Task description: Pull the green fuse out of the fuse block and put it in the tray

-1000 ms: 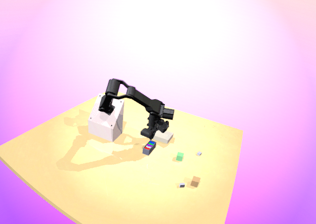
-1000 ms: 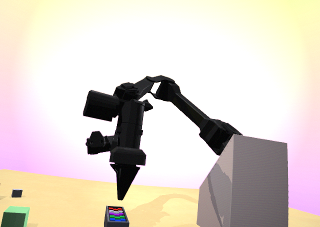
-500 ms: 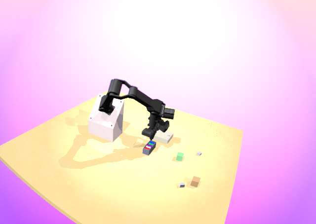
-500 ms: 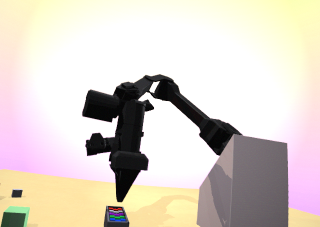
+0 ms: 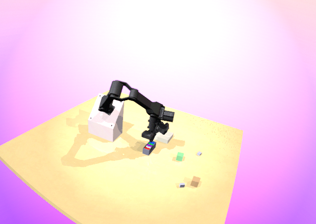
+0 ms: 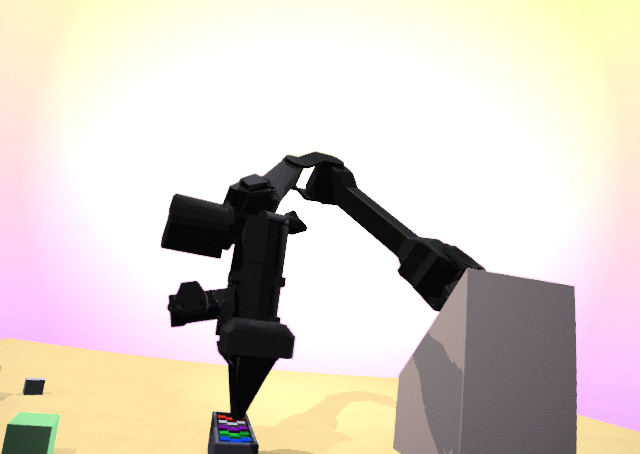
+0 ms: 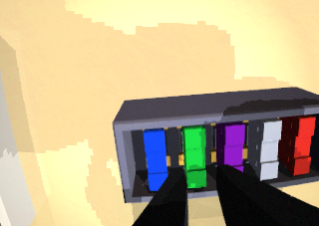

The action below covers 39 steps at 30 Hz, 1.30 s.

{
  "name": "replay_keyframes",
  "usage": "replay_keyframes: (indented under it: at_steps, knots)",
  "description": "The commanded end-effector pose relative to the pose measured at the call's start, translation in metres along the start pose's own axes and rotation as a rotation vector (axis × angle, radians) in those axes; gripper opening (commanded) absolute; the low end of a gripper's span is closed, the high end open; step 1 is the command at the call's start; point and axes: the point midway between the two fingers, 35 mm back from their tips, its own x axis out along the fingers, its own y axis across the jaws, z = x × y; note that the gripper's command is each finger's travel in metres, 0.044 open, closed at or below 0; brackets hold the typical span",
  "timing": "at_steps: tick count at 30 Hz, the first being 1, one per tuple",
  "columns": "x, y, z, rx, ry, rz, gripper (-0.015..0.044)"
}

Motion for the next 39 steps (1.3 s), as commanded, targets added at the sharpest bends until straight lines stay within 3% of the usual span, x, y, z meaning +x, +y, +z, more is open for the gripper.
replay_keyframes:
  at_steps: [1,27,39]
  knots:
    - [0.004,0.0,-0.001,-0.009,0.001,-0.006,0.0063]
    - [0.022,-0.001,-0.001,-0.009,0.001,-0.007,0.0063]
    - [0.02,-0.001,0.0,-0.001,0.002,-0.002,0.0]
